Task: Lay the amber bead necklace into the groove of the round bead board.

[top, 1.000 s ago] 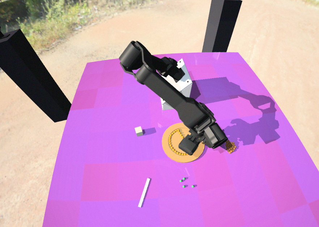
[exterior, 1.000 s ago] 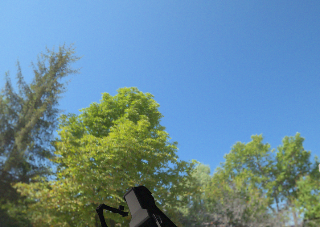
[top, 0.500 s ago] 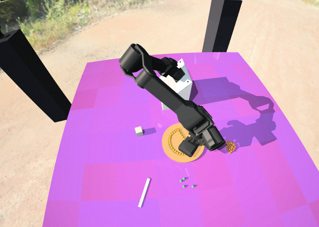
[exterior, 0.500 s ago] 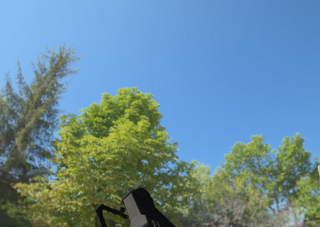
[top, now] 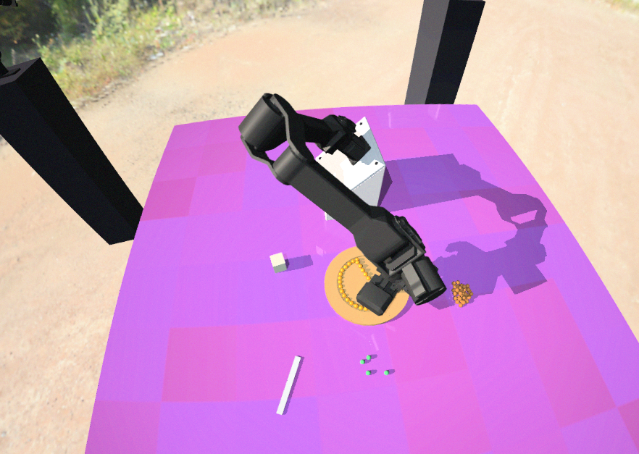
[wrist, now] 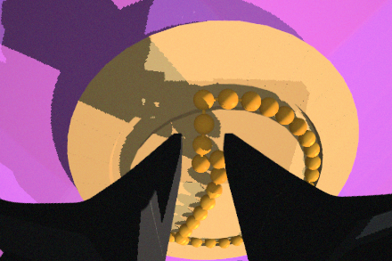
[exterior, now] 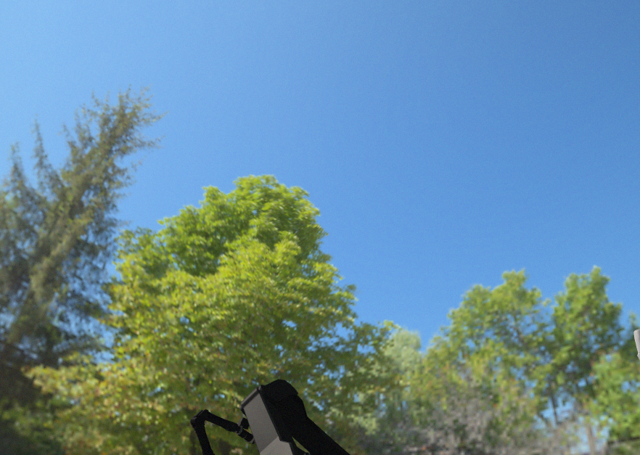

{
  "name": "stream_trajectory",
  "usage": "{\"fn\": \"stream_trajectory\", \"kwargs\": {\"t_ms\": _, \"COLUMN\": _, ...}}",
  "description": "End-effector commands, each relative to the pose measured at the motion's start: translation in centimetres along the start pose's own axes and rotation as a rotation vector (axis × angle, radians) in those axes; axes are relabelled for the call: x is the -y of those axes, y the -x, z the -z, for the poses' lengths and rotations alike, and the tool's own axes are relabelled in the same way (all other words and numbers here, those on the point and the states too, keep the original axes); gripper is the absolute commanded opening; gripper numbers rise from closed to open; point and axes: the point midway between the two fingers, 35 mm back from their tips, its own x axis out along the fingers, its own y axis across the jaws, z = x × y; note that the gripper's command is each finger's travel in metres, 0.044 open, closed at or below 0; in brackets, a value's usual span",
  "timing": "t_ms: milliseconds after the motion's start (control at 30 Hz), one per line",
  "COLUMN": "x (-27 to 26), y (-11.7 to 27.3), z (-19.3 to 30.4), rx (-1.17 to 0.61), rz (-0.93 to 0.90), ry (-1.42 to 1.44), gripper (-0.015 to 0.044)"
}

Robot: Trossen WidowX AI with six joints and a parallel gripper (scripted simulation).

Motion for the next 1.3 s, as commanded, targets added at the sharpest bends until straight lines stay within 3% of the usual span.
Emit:
{"fn": "stream_trajectory", "kwargs": {"t_ms": 0, "x": 0.0, "y": 0.0, "z": 0.0, "rx": 0.0, "rz": 0.0, "ry": -0.001, "gripper": 0.0087}}
{"fn": "stream_trajectory", "kwargs": {"t_ms": 433, "x": 0.0, "y": 0.0, "z": 0.0, "rx": 0.0, "rz": 0.0, "ry": -0.001, "gripper": 0.0}}
{"fn": "stream_trajectory", "kwargs": {"t_ms": 1267, "x": -2.3, "y": 0.6, "z": -1.3, "rx": -0.005, "rz": 0.001, "ry": 0.004, "gripper": 0.0}}
